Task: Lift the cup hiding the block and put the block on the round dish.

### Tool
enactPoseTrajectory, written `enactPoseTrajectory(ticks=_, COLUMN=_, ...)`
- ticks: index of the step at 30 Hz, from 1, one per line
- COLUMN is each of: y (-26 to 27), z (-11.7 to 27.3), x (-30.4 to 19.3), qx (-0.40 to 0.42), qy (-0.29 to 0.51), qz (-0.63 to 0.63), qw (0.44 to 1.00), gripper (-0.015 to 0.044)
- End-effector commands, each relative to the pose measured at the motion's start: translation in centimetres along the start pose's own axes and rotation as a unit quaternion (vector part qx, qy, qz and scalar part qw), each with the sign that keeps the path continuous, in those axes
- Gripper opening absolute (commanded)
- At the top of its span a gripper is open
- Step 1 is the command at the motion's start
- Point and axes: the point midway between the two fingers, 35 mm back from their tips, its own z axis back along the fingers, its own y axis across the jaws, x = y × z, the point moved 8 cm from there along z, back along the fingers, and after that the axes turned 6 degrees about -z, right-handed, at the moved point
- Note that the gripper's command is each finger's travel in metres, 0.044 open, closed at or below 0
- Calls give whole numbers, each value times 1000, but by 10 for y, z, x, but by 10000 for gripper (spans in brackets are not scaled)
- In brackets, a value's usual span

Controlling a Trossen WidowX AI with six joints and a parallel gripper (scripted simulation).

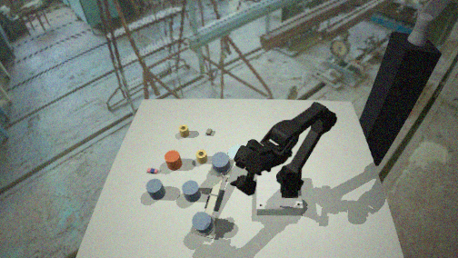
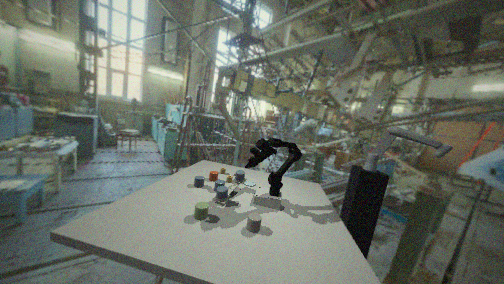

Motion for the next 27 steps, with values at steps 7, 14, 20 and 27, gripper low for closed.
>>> enactPoseTrajectory(ticks=7, y=28, z=-11, x=15, qx=4, qy=58, qz=129, qw=990, gripper=440)
enactPoseTrajectory(ticks=14, y=50, z=-25, x=27, qx=17, qy=94, qz=207, qw=974, gripper=440)
enactPoseTrajectory(ticks=20, y=65, z=-40, x=37, qx=30, qy=132, qz=285, qw=949, gripper=440)
enactPoseTrajectory(ticks=27, y=83, z=-62, x=48, qx=56, qy=177, qz=381, qw=906, gripper=440)
